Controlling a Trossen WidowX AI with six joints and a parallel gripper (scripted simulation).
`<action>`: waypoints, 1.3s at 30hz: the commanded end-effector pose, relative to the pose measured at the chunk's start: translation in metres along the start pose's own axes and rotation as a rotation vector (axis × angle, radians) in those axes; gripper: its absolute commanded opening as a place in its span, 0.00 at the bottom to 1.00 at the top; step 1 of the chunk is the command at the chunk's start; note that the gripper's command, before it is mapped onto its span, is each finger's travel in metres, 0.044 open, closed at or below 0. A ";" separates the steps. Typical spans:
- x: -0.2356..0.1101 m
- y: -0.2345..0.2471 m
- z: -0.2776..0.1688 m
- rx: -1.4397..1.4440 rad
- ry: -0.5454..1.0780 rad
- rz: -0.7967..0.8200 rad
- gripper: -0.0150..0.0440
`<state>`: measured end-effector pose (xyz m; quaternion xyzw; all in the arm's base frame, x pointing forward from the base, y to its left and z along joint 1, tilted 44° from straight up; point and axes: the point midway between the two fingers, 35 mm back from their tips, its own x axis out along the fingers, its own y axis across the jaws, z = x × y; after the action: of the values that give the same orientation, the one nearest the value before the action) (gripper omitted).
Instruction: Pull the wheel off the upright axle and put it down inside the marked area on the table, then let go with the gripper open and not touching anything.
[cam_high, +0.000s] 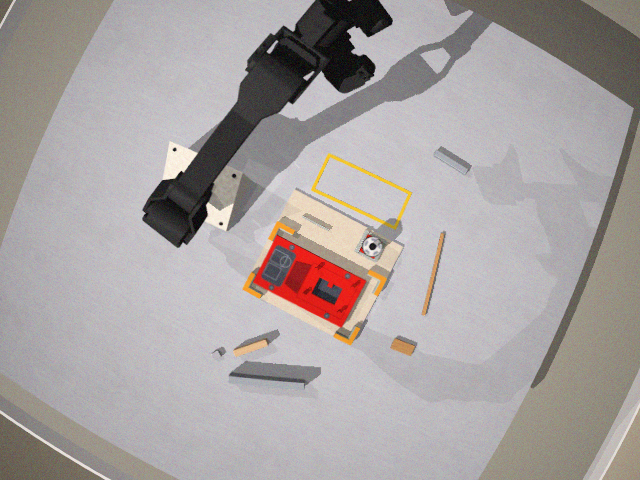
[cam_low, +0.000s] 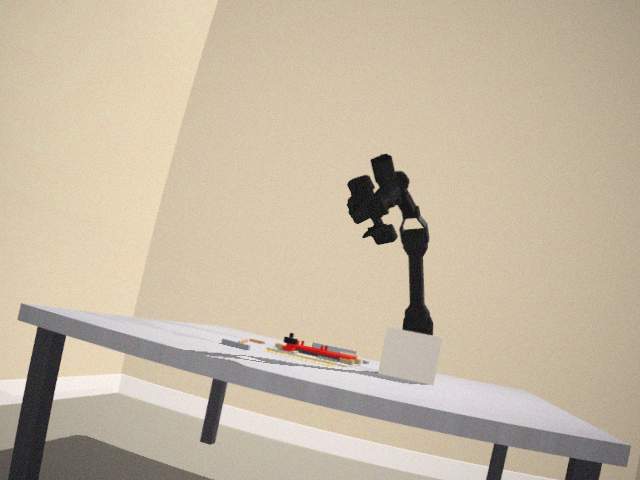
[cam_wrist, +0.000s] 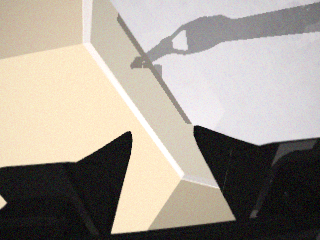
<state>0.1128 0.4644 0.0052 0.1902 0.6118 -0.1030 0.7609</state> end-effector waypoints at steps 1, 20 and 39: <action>0.008 -0.008 0.051 0.114 -0.078 -0.057 0.76; 0.016 -0.143 0.307 0.710 -0.495 -0.432 0.76; 0.013 -0.223 0.369 0.885 -0.627 -0.589 0.76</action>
<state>0.3571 0.1164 0.0279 0.2747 0.2857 -0.6022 0.6930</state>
